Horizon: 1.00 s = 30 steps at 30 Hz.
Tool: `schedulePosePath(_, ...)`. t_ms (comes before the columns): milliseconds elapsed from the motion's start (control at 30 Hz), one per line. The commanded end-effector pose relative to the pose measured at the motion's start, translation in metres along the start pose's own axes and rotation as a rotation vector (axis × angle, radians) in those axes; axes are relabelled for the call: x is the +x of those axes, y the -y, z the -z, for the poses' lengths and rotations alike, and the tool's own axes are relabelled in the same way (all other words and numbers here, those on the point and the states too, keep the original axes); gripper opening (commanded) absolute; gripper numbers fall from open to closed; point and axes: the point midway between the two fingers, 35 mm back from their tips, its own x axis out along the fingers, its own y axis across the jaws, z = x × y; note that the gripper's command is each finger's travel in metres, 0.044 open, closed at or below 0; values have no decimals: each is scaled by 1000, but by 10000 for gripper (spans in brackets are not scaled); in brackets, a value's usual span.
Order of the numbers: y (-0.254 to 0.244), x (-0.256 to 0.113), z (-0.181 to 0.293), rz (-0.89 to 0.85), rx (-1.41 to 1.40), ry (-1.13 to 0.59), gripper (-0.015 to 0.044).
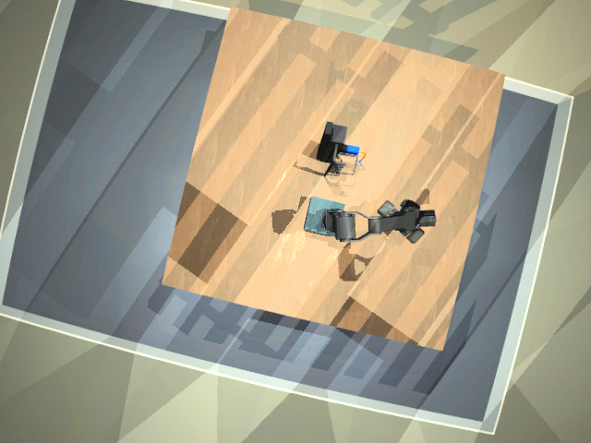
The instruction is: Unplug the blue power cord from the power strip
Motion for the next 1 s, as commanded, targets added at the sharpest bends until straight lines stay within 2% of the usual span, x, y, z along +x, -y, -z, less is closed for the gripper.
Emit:
schedulePosePath(0, -45, -20, -54, -89, 190, 15, 160)
schedulePosePath(467, -145, -77, -113, -207, 586, -62, 160)
schedulePosePath(967, -261, -150, -113, -202, 983, -213, 160)
